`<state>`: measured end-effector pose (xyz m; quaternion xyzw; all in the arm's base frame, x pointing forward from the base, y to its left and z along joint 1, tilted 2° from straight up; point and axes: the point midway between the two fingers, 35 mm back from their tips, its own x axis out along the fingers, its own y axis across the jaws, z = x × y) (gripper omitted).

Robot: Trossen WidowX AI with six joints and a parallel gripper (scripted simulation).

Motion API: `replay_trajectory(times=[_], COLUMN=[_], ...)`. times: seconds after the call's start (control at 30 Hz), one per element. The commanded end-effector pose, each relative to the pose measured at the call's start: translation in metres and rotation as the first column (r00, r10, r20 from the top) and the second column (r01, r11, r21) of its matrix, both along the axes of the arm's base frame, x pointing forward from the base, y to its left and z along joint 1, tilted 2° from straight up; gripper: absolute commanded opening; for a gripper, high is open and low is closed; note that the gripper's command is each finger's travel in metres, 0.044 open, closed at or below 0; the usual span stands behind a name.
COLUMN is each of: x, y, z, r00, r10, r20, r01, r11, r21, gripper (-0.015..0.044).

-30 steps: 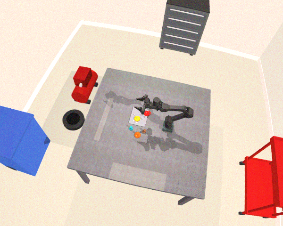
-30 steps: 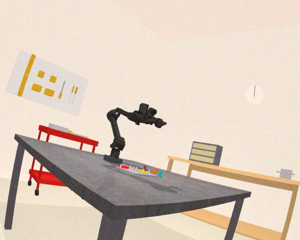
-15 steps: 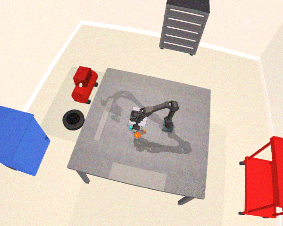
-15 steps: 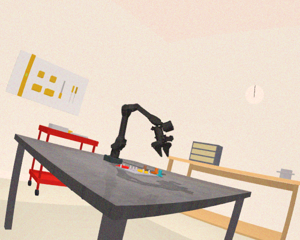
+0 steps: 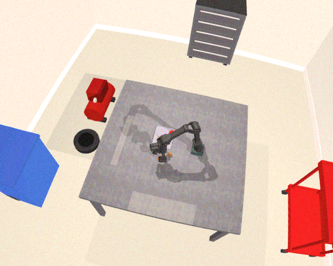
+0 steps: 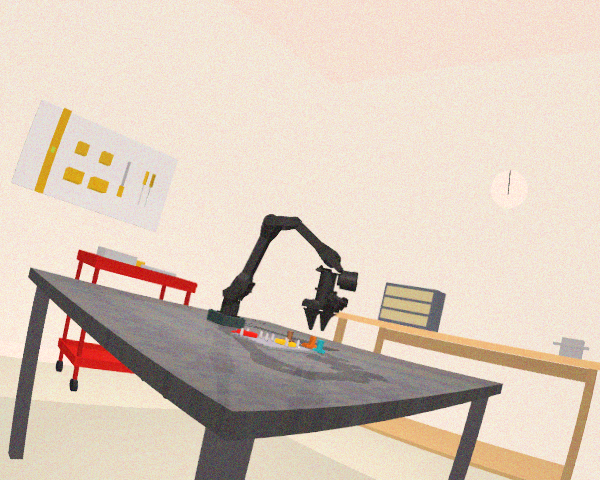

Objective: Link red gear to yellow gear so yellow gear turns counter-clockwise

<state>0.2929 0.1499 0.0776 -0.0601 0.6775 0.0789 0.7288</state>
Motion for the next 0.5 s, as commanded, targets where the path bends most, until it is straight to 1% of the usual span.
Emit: replay_trajectory(times=[0.0,0.47], x=[-0.002,-0.001], y=[-0.001,-0.001], z=[-0.008,-0.028], r00=[1.000,1.000], r10=[-0.006,-0.006], r20=[-0.015,-0.015], r01=[0.006,0.006], r11=[1.000,1.000], r21=[-0.009,-0.009], gripper=[0.0440,0.0440])
